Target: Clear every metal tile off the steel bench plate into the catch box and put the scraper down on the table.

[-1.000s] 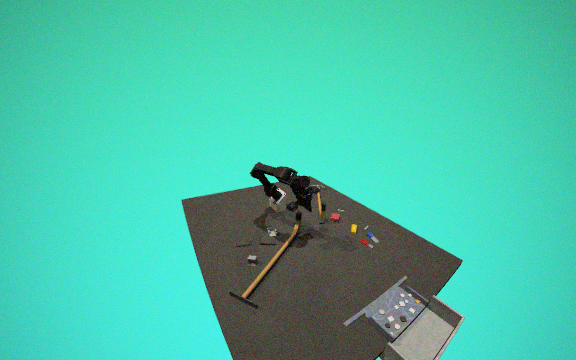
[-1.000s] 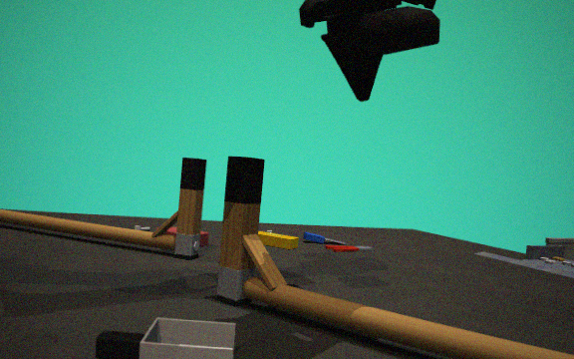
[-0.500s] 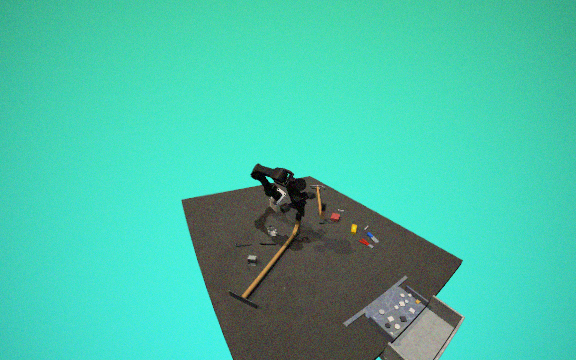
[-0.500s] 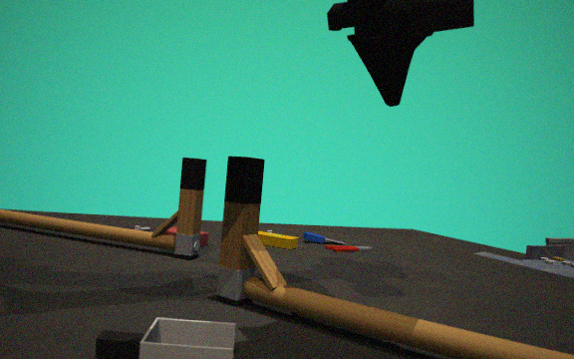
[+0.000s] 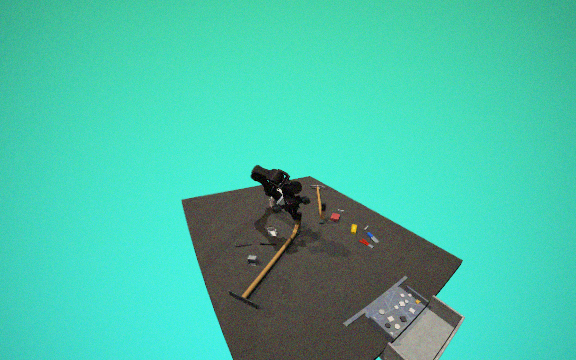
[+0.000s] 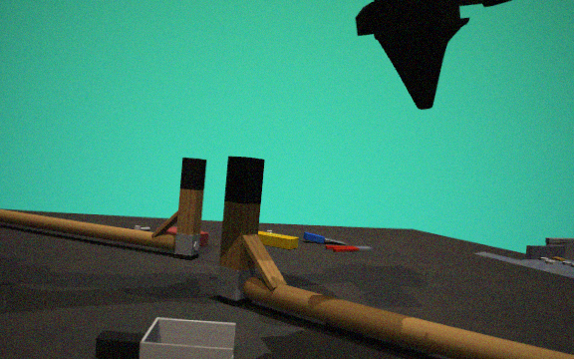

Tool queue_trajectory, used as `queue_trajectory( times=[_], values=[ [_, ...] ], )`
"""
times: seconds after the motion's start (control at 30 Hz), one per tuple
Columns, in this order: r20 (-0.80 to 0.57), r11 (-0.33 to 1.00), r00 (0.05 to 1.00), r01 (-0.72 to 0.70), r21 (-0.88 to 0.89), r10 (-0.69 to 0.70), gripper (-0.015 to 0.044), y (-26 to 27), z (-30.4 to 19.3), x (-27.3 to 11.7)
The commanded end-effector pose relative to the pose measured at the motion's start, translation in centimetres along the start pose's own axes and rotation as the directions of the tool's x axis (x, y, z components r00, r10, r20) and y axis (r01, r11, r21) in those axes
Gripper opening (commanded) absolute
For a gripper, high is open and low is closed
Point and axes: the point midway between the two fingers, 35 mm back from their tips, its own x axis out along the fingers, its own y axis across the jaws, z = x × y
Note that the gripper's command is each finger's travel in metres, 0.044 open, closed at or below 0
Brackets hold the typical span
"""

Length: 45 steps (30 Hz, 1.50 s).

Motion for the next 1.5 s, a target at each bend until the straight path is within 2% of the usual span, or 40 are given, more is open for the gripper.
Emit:
queue_trajectory(
  times=[0.0, 0.8, 1.47],
  values=[
    [-0.005, 0.998, 0.999, 0.048, 0.035, -0.048, 0.0, -1.5, 0.4, 0.0],
    [-0.036, 0.947, 0.964, 0.267, 0.177, -0.264, 0.0, -8.8, 1.3, -0.6],
    [-0.041, 0.945, 0.963, 0.27, 0.184, -0.267, 0.0, -9.4, 1.4, 2.1]
  ],
)
